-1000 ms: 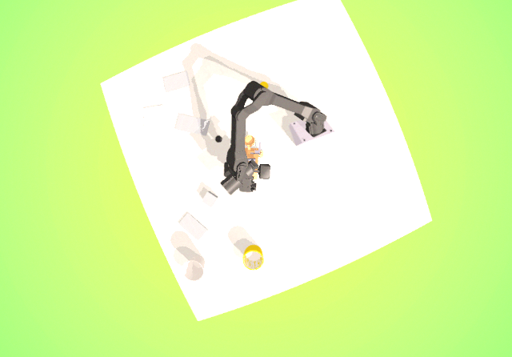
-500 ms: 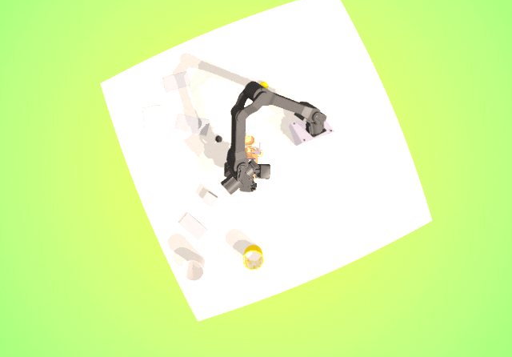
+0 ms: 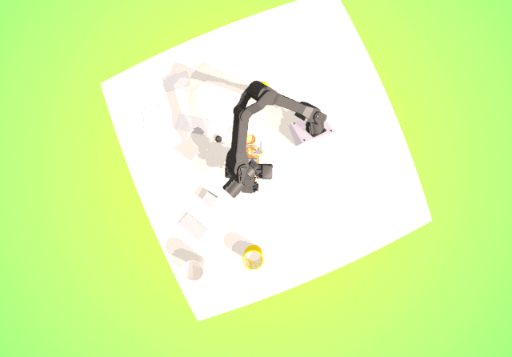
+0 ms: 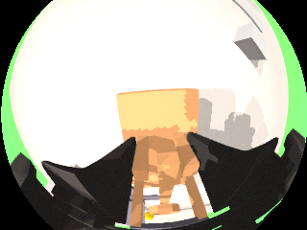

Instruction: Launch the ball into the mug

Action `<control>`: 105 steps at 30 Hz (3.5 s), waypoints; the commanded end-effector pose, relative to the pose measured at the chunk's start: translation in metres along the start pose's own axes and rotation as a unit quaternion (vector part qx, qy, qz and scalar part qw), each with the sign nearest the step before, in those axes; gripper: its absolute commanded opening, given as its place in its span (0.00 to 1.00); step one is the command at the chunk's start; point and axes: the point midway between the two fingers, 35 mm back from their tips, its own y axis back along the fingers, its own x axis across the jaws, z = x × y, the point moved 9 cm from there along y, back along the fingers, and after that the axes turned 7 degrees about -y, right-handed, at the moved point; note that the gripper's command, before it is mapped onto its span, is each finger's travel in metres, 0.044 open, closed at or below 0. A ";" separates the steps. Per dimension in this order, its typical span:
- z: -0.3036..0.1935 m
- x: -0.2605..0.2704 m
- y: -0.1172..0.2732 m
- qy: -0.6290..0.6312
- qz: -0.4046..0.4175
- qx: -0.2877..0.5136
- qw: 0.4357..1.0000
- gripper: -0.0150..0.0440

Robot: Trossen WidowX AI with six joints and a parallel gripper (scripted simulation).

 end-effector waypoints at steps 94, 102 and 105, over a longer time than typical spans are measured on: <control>0.116 0.157 0.056 -0.198 -0.003 -0.019 0.980 1.00; 0.114 0.156 0.032 -0.203 -0.002 -0.011 0.979 1.00; 0.114 0.156 0.021 -0.204 -0.002 -0.011 0.979 1.00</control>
